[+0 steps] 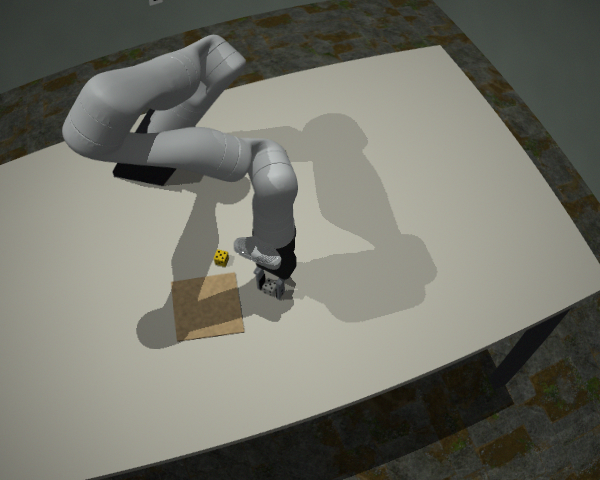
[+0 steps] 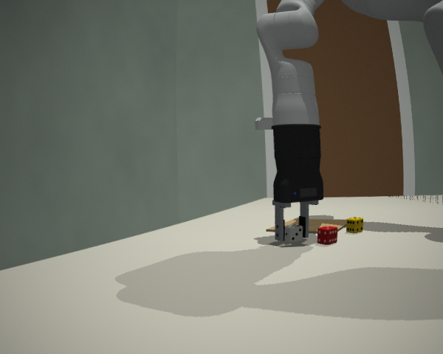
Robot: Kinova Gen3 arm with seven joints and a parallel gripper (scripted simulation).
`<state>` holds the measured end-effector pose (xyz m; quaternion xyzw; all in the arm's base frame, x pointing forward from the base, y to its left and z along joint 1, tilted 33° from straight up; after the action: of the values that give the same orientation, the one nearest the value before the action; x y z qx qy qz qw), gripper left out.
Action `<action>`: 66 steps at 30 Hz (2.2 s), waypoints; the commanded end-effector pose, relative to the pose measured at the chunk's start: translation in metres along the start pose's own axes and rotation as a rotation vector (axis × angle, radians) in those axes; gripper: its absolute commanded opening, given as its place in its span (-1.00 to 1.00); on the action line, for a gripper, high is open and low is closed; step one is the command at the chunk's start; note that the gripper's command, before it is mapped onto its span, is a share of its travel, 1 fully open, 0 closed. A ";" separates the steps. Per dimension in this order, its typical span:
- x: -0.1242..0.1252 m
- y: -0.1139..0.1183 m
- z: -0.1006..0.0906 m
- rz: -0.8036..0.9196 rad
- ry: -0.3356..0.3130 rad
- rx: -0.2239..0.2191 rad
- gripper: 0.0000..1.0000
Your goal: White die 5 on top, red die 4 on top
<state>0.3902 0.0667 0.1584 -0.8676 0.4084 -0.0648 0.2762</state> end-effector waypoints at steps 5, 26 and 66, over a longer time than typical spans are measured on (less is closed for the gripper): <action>-0.002 0.001 0.001 0.005 -0.004 0.001 0.57; -0.002 0.001 0.001 0.005 -0.004 0.001 0.57; -0.002 0.001 0.001 0.005 -0.004 0.001 -0.02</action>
<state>0.3900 0.0675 0.1580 -0.8676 0.4081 -0.0637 0.2770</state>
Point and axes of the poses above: the point where the finger pads meet when closed, its own z axis out along the fingers, its own y axis across the jaws, x = y × z, the point moved 7 cm from there along -z, back along the fingers, and after that the axes turned 2 degrees about -z, right-handed, at the moved point
